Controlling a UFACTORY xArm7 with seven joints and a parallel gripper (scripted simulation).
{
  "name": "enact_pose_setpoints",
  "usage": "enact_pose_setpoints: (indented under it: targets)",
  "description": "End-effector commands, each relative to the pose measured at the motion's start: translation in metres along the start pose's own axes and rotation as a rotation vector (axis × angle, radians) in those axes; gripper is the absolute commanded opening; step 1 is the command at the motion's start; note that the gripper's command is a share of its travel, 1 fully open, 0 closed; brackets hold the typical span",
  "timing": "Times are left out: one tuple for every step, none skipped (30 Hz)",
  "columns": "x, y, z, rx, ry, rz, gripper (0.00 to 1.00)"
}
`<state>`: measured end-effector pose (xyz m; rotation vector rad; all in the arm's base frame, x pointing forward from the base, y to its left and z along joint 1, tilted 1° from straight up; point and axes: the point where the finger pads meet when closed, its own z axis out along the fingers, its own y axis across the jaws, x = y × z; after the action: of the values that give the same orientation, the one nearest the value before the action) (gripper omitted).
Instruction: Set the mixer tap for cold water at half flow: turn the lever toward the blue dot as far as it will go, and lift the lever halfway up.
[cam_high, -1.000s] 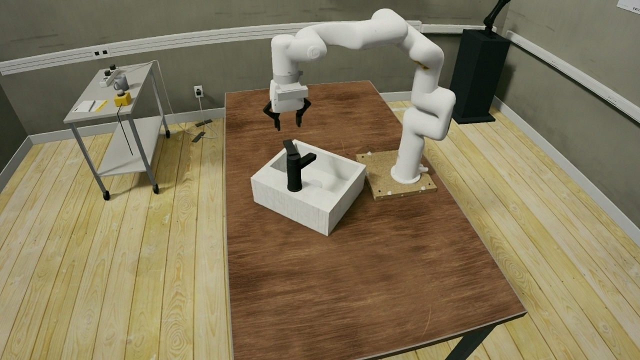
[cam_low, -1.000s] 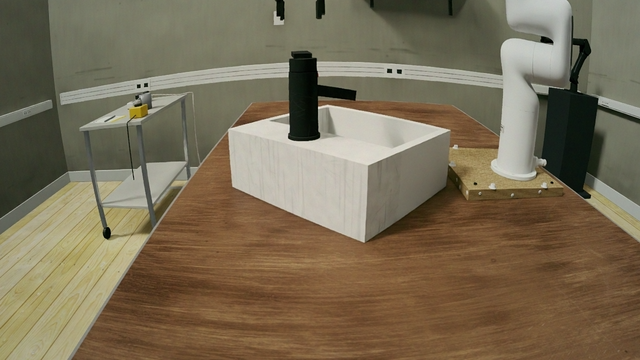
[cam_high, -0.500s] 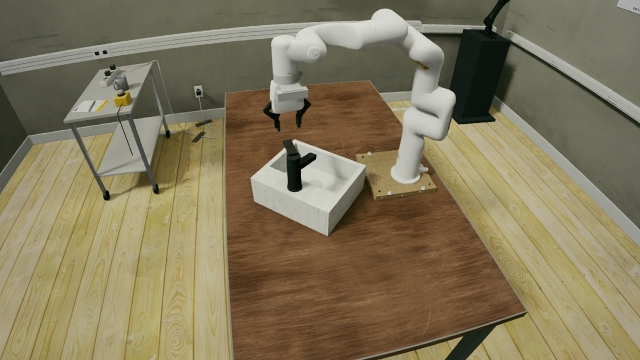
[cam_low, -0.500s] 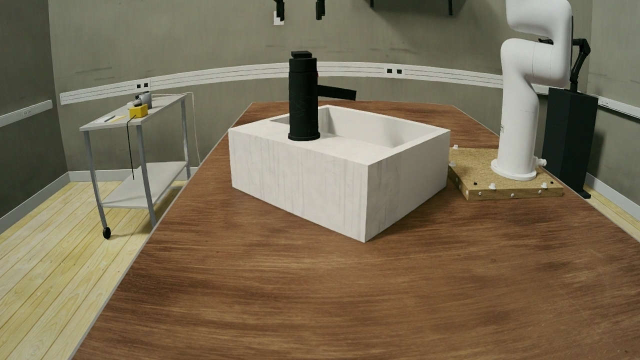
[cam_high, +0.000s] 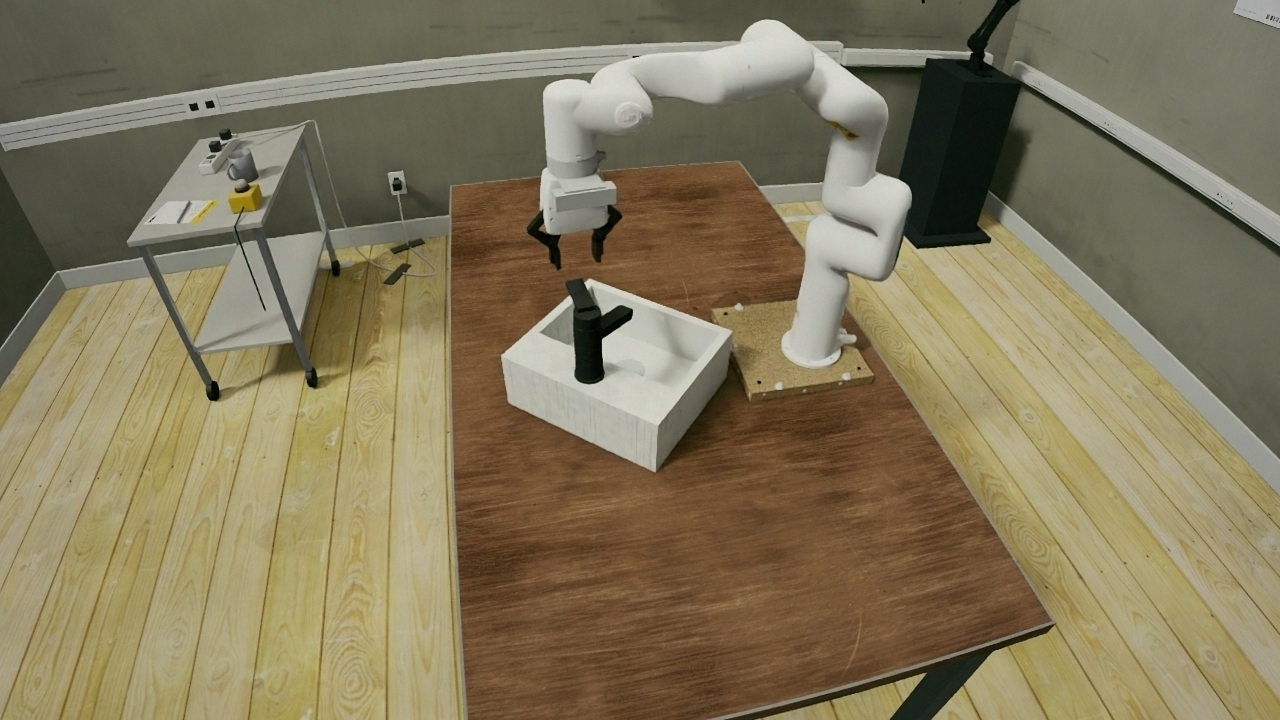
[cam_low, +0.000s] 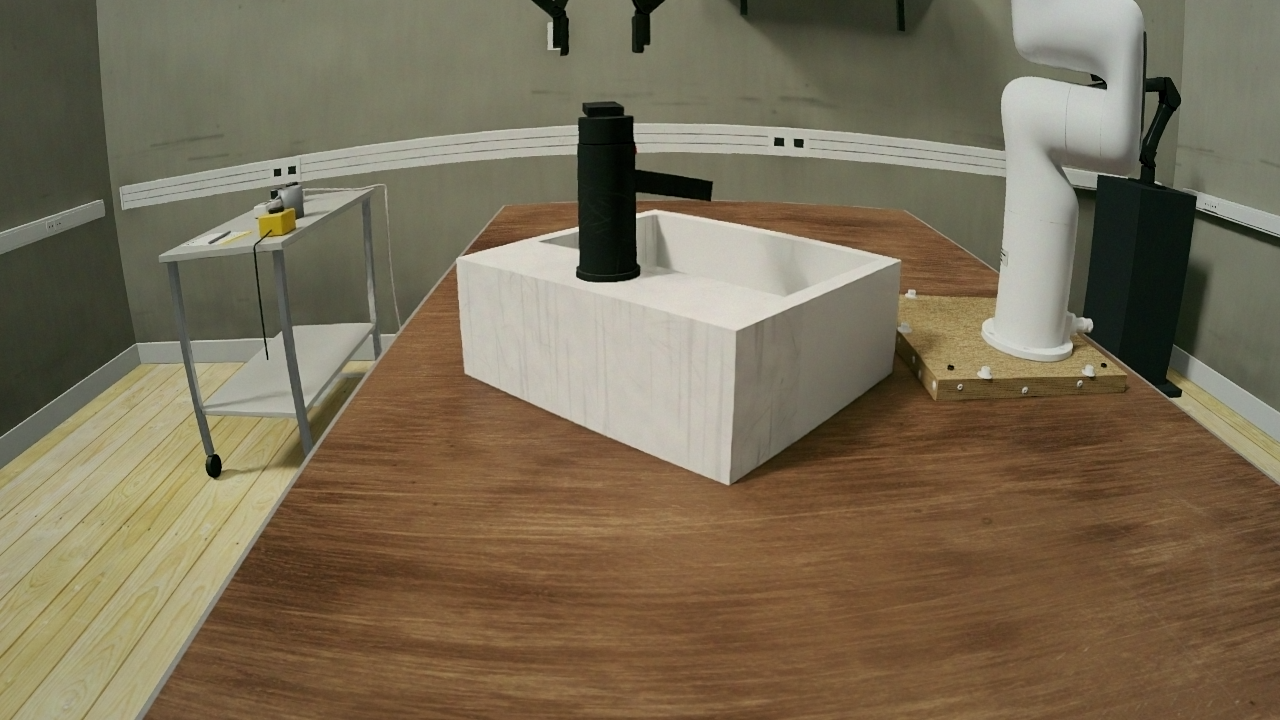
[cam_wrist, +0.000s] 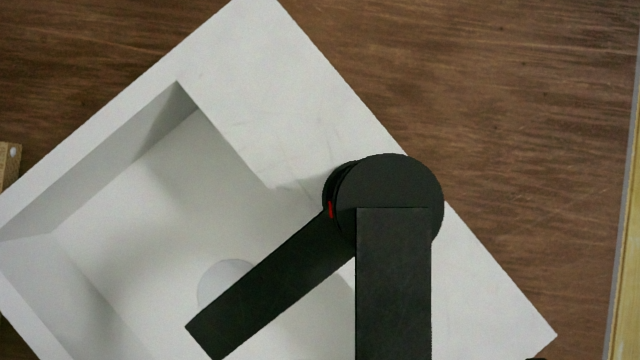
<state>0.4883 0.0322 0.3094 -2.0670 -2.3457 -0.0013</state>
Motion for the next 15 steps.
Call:
enact_pose_setpoints:
  targets:
    - [0.000,0.001,0.004,-0.005,0.000,0.000,0.69]
    - [0.000,0.001,0.006,-0.005,0.000,0.000,0.69]
    - [0.000,0.001,0.008,-0.005,0.000,0.000,0.69]
    - [0.000,0.001,0.009,-0.005,0.000,0.000,0.69]
    - [0.000,0.001,0.011,-0.005,0.000,0.000,0.69]
    - [0.000,0.001,0.013,-0.005,0.000,0.000,0.69]
    - [0.000,0.001,0.014,-0.005,0.000,0.000,0.69]
    - [0.000,0.001,0.014,-0.005,0.000,0.000,0.69]
    - [0.000,0.001,0.014,-0.005,0.000,0.000,0.69]
    - [0.000,0.001,0.016,-0.005,0.000,0.000,0.69]
    - [0.000,0.001,0.018,-0.005,0.000,0.000,0.69]
    - [0.000,0.001,0.019,-0.005,0.000,0.000,0.69]
    - [0.000,0.001,0.021,-0.005,0.000,0.000,0.69]
    - [0.000,0.001,0.023,-0.005,0.000,0.000,0.69]
    - [0.000,0.001,0.024,-0.005,0.000,0.000,0.69]
